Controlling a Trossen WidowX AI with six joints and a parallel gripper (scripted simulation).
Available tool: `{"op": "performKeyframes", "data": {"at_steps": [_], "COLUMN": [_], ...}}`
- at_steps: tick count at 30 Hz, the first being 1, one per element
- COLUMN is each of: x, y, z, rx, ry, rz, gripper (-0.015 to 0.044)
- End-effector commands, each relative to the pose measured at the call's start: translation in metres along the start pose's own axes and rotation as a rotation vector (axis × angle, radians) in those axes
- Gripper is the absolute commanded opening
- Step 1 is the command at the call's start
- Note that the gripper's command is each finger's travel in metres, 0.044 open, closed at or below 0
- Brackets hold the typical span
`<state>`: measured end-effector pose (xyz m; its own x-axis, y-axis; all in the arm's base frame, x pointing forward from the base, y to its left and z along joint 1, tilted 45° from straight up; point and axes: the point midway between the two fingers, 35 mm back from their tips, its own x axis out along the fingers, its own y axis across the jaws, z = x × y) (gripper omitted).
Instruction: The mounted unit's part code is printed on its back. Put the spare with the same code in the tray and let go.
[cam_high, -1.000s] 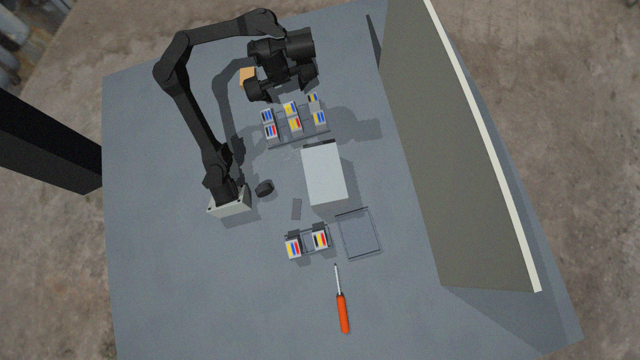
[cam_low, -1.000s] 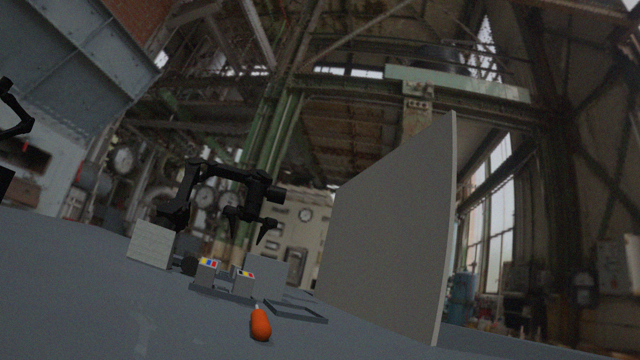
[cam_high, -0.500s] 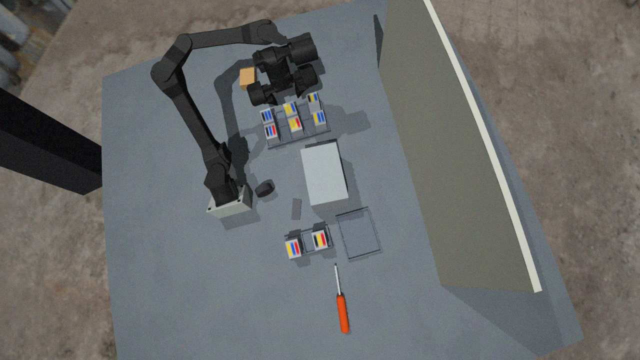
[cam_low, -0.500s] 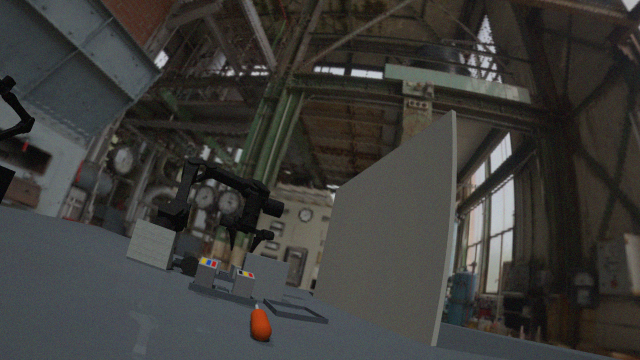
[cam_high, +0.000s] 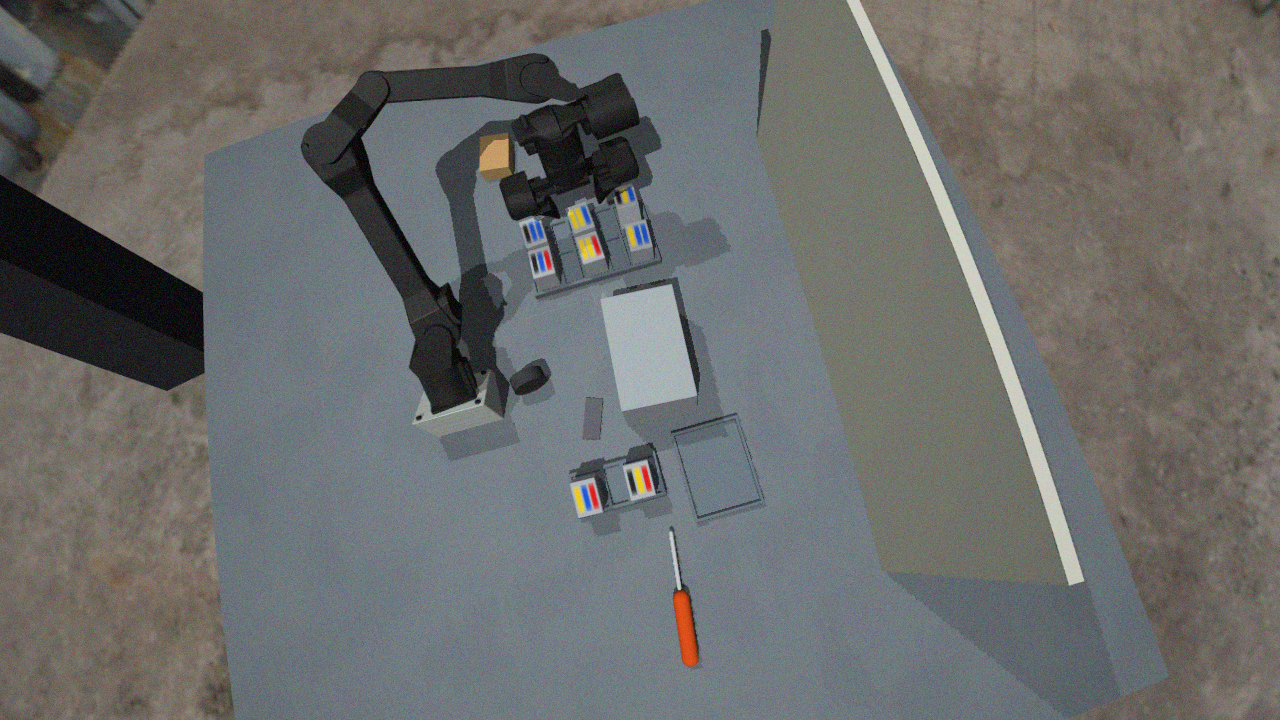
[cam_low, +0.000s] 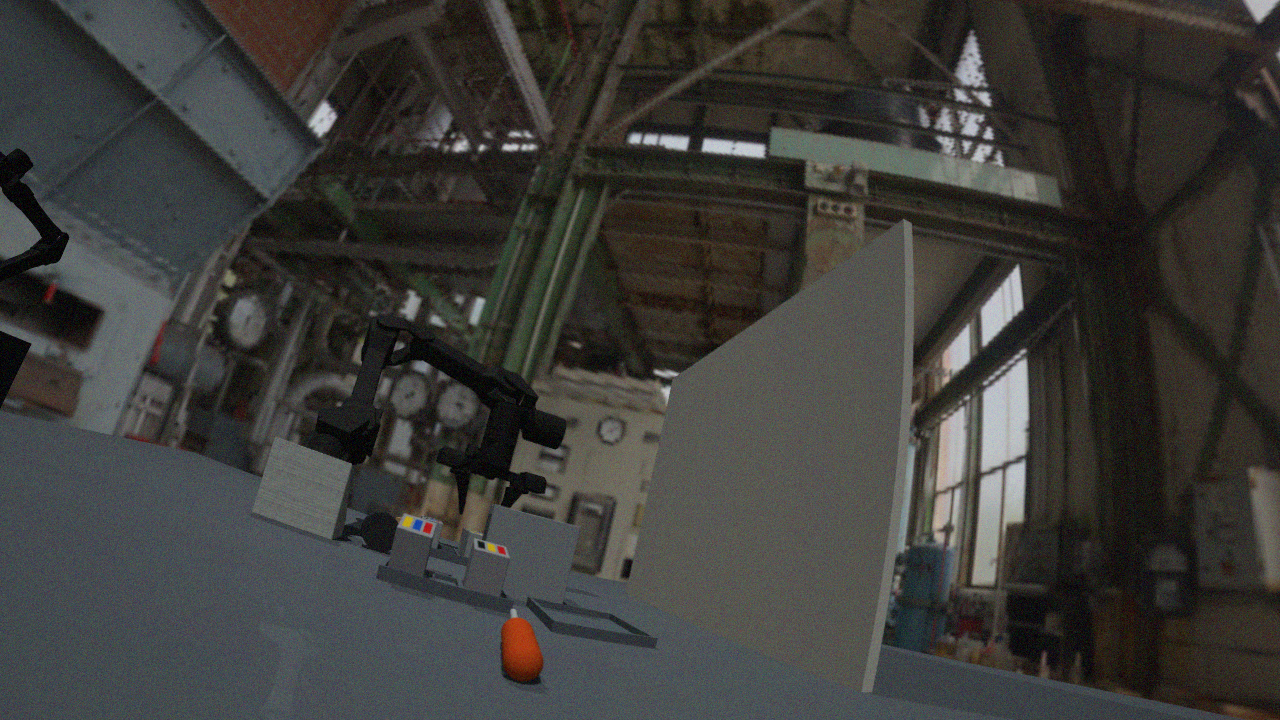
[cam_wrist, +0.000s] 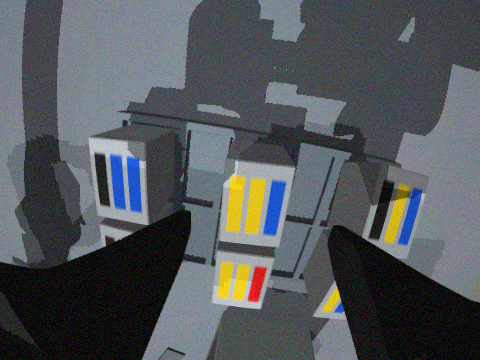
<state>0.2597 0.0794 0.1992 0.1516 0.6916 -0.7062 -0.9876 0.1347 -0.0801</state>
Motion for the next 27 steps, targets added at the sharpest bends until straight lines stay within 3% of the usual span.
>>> {"op": "performKeyframes", "data": {"at_steps": [1, 27], "x": [0.005, 0.048], "y": [-0.001, 0.001], "z": [-0.001, 0.0], "rx": [0.005, 0.005], "ry": [0.005, -0.001], "rz": [-0.002, -0.004], "gripper": [0.03, 0.03]}}
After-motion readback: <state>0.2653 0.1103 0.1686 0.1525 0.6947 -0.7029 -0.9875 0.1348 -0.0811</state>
